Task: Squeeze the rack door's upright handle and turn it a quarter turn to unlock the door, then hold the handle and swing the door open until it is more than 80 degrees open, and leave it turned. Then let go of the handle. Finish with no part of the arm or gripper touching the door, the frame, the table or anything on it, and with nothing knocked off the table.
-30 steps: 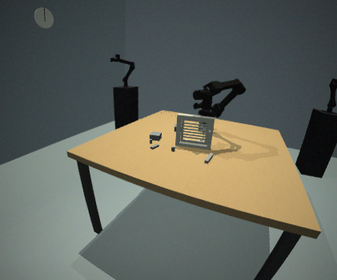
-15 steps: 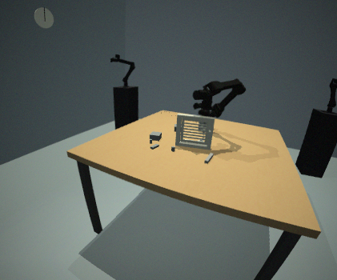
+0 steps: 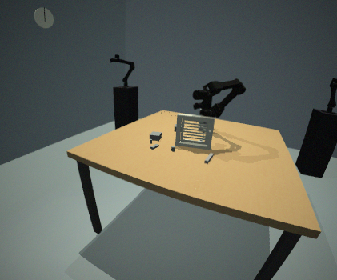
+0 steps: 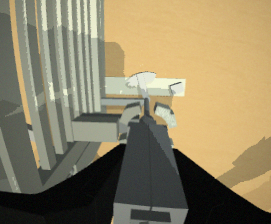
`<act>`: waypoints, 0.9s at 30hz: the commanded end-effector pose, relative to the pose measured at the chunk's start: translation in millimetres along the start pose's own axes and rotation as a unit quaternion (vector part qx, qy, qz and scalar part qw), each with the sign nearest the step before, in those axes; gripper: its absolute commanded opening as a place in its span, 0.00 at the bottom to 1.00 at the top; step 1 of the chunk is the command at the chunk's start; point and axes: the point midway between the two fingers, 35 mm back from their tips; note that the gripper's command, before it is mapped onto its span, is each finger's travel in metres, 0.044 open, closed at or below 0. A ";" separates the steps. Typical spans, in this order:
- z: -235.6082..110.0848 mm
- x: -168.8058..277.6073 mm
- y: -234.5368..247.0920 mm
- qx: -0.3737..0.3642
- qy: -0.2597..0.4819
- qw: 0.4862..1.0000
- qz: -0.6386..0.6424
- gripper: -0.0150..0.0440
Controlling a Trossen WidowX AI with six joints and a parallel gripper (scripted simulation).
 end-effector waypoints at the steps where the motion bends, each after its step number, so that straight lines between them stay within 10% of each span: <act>1: -0.1 -4.3 -4.7 0.001 0.000 0.999 -0.033 0.29; 27: -0.1 -32.4 -29.4 0.001 0.000 0.968 -0.253 0.29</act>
Point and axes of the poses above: the point midway between the two fingers, 35 mm back from their tips, its own z axis out along the fingers, its own y axis across the jaws, x = y × z, and after that the axes turned 14 degrees about z, right-handed
